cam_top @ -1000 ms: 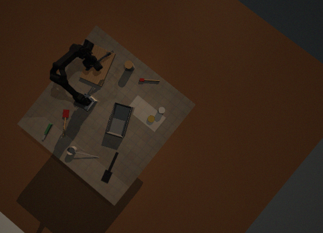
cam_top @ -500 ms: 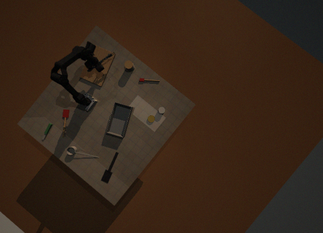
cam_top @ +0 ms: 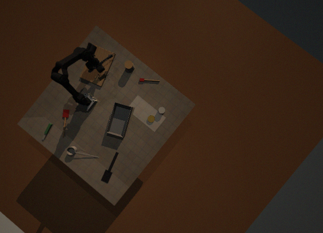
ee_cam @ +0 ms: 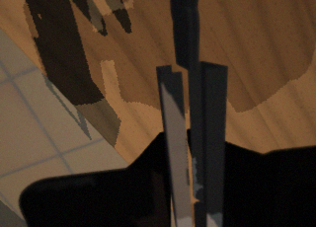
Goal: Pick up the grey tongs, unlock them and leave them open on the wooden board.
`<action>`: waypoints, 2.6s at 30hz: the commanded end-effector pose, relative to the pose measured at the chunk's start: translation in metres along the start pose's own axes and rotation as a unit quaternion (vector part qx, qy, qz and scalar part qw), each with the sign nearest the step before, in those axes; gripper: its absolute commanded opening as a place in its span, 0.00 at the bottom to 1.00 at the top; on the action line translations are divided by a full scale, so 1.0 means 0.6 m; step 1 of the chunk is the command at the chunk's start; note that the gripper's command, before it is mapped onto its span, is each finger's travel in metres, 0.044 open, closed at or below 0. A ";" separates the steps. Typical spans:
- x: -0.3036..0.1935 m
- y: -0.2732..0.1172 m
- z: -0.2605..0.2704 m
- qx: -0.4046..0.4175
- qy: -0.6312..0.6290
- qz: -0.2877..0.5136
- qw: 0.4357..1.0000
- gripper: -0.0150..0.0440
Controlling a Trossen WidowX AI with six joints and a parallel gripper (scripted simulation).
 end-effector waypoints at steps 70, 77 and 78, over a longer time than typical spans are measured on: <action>0.190 -0.188 0.157 0.001 0.006 -0.001 1.000 1.00; 0.190 -0.188 0.157 0.001 0.006 -0.001 1.000 1.00; 0.190 -0.188 0.157 0.001 0.006 -0.001 1.000 1.00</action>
Point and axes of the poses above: the point midway between the two fingers, 35 mm back from their tips, its own y axis out along the fingers, its own z axis across the jaws, x = y × z, the point moved 9 cm from there along -y, back along the fingers, and after that the axes turned 8 degrees about y, right-handed, at the moved point
